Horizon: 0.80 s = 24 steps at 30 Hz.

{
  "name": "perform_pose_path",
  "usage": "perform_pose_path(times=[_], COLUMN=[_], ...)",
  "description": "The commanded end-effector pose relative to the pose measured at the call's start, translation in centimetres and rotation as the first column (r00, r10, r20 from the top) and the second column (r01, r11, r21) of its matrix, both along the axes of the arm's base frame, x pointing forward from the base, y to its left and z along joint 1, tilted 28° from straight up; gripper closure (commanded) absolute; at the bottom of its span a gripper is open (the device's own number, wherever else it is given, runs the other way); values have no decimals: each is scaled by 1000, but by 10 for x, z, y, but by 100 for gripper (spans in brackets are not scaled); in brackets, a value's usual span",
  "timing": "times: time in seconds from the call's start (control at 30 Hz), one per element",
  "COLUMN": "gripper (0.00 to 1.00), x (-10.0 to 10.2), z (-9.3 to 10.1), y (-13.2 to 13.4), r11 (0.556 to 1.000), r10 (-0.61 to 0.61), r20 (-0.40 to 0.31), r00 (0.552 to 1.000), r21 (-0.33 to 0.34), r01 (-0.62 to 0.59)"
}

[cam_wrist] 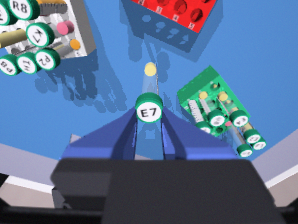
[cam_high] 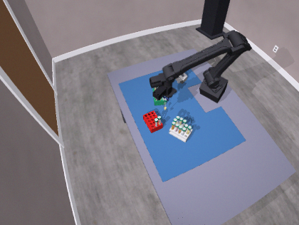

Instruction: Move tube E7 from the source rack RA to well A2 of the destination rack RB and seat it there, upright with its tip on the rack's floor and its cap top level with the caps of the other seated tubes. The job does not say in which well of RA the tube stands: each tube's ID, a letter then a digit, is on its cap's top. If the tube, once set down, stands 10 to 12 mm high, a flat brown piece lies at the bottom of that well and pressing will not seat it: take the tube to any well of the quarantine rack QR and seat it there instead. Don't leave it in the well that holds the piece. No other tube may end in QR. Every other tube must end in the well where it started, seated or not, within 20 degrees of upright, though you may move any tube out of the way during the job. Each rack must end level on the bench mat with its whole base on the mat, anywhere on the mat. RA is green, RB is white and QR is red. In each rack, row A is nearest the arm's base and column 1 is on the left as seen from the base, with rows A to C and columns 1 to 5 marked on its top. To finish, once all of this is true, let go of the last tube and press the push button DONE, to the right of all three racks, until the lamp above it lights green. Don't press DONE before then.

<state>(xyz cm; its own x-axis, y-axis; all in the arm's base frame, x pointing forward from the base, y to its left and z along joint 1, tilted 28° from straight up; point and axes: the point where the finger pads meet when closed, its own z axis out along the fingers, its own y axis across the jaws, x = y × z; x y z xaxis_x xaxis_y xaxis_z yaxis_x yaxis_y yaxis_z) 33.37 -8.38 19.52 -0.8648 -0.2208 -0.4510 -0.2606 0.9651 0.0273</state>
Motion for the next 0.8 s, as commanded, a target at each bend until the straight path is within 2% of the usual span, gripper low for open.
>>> perform_pose_path(times=[0.0, 0.13, 0.2, 0.33, 0.43, 0.6, 0.77], gripper=[100, 100, 100, 100, 100, 100, 100], x=[30, 32, 29, 30, 30, 30, 30], z=[37, 40, 43, 44, 44, 44, 44], y=[1, 3, -5, 0, 0, 0, 1], r11=[1000, 1000, 999, 990, 984, 942, 875], r10=[-12, -14, -36, -139, -168, -309, -440], r20=[74, 80, 88, 69, 62, 24, -26], r00=[997, 997, 995, 988, 984, 951, 898], r21=[-14, -13, -16, 49, 63, 143, 213], r01=[13, 15, 38, 136, 164, 303, 435])
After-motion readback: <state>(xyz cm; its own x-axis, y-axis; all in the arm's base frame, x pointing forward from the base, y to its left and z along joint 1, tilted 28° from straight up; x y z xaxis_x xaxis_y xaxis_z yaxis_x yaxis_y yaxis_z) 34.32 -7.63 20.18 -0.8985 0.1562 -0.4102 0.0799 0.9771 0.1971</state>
